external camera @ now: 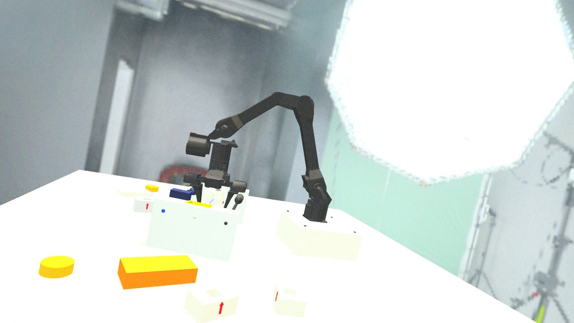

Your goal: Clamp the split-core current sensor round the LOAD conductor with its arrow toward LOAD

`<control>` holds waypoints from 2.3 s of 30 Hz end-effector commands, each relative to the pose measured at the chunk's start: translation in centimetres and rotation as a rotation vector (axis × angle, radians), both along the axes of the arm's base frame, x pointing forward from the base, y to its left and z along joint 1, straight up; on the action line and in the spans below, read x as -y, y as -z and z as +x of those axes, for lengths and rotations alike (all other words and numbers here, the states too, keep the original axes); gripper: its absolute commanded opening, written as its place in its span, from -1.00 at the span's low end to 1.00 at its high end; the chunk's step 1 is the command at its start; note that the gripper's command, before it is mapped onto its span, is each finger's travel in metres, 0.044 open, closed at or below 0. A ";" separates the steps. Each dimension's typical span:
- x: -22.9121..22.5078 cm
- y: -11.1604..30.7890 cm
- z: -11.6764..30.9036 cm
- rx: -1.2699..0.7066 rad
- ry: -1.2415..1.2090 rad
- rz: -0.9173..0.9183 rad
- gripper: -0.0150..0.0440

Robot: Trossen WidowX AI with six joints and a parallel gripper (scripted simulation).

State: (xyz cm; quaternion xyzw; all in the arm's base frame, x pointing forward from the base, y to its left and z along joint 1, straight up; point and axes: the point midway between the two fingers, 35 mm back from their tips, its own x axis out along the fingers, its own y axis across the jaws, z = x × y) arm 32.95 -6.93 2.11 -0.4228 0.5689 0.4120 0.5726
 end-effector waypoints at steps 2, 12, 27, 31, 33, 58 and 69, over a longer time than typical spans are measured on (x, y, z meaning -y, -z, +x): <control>-0.1 -1.2 -0.1 0.020 -0.004 -0.004 -0.49; 0.0 -0.9 -0.1 0.011 -0.001 -0.004 -0.49; 0.0 -0.9 -0.1 0.011 -0.001 -0.004 0.58; -0.2 -1.1 -0.1 0.014 -0.001 -0.005 0.93; -0.1 -0.9 -0.1 0.010 -0.002 -0.001 0.91; -0.1 -1.0 -0.2 0.012 -0.002 -0.002 -0.49; -0.1 -0.9 -0.2 0.011 -0.002 -0.001 -0.49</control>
